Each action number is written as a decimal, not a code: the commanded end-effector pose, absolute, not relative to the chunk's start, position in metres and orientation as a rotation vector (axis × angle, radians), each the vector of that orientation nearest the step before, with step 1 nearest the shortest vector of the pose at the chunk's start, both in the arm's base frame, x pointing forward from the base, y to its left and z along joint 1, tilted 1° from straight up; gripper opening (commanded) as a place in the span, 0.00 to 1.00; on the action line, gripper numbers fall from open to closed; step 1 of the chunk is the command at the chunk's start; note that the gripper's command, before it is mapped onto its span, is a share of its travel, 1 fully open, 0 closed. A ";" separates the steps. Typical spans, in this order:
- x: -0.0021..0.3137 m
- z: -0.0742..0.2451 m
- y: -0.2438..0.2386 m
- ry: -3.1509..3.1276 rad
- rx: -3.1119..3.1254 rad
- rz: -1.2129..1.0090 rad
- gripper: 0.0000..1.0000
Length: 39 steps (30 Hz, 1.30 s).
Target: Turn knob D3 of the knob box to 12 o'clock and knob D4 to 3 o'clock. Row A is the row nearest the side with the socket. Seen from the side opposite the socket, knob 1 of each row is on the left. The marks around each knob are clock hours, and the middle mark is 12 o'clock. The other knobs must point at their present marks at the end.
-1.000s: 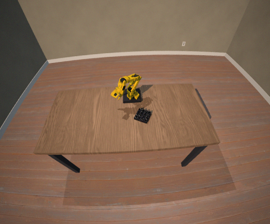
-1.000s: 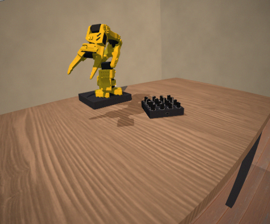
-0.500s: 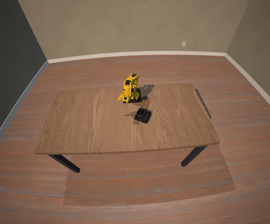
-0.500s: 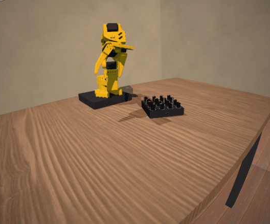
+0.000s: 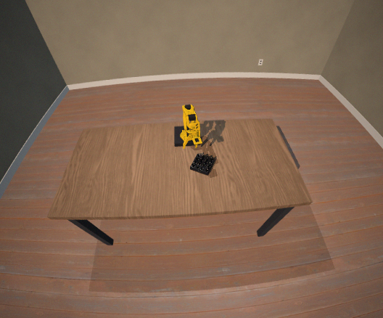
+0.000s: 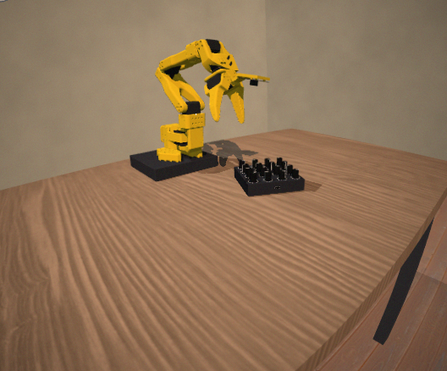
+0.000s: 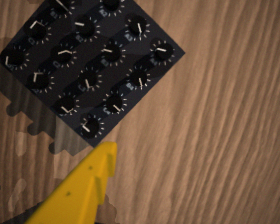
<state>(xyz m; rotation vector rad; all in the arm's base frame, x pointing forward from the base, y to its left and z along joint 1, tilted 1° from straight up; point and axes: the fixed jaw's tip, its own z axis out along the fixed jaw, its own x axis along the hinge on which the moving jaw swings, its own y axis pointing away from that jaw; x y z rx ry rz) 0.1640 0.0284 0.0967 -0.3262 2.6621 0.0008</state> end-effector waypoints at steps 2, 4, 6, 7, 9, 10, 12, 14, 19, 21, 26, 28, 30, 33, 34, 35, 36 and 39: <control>0.160 0.094 0.044 2.667 -0.396 0.046 0.40; 0.159 0.094 0.050 2.662 -0.429 0.060 0.40; 0.157 0.094 0.054 2.658 -0.454 0.071 0.40; 0.157 0.094 0.056 2.657 -0.464 0.075 0.40; 0.156 0.094 0.058 2.655 -0.478 0.081 0.40; 0.156 0.094 0.059 2.654 -0.482 0.083 0.40; 0.155 0.094 0.060 2.653 -0.488 0.085 0.40; 0.155 0.094 0.060 2.653 -0.489 0.085 0.40; 0.155 0.094 0.060 2.653 -0.489 0.085 0.40; 0.155 0.094 0.060 2.653 -0.489 0.085 0.40; 0.155 0.094 0.060 2.653 -0.489 0.085 0.40; 0.155 0.094 0.060 2.653 -0.489 0.085 0.40; 0.155 0.094 0.060 2.653 -0.489 0.085 0.40; 0.155 0.094 0.060 2.653 -0.489 0.085 0.40; 0.155 0.094 0.060 2.653 -0.489 0.085 0.40; 0.155 0.094 0.060 2.653 -0.489 0.085 0.40; 0.155 0.094 0.060 2.654 -0.489 0.085 0.40; 0.155 0.093 0.060 2.656 -0.490 0.086 0.40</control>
